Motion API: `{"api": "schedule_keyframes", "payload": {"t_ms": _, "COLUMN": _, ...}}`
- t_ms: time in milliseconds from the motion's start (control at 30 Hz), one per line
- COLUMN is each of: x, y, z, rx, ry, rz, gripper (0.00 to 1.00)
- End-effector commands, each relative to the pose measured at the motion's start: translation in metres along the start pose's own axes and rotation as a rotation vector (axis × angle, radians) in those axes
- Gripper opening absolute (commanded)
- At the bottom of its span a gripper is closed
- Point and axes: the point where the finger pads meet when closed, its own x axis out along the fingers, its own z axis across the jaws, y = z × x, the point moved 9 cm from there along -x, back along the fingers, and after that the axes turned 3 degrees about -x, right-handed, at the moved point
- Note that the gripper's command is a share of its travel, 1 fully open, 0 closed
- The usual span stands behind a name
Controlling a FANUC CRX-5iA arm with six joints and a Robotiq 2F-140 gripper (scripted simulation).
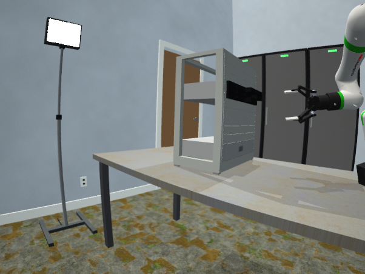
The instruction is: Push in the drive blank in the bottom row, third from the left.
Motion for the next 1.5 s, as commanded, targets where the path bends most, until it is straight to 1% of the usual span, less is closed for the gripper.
{"api": "schedule_keyframes", "payload": {"t_ms": 0, "x": -0.006, "y": -0.022, "z": 0.003, "rx": 0.102, "ry": 0.017, "rz": -0.097, "gripper": 1.00}}
{"api": "schedule_keyframes", "payload": {"t_ms": 267, "x": -0.018, "y": -0.051, "z": 0.006, "rx": 0.233, "ry": 0.001, "rz": -0.226, "gripper": 1.00}}
{"api": "schedule_keyframes", "payload": {"t_ms": 333, "x": -0.018, "y": -0.051, "z": 0.006, "rx": 0.233, "ry": 0.001, "rz": -0.226, "gripper": 1.00}}
{"api": "schedule_keyframes", "payload": {"t_ms": 533, "x": -0.026, "y": -0.067, "z": 0.008, "rx": 0.306, "ry": -0.017, "rz": -0.297, "gripper": 1.00}}
{"api": "schedule_keyframes", "payload": {"t_ms": 733, "x": -0.033, "y": -0.079, "z": 0.010, "rx": 0.357, "ry": -0.034, "rz": -0.347, "gripper": 1.00}}
{"api": "schedule_keyframes", "payload": {"t_ms": 1100, "x": -0.038, "y": -0.087, "z": 0.012, "rx": 0.397, "ry": -0.051, "rz": -0.386, "gripper": 1.00}}
{"api": "schedule_keyframes", "payload": {"t_ms": 1467, "x": -0.040, "y": -0.089, "z": 0.013, "rx": 0.406, "ry": -0.055, "rz": -0.395, "gripper": 1.00}}
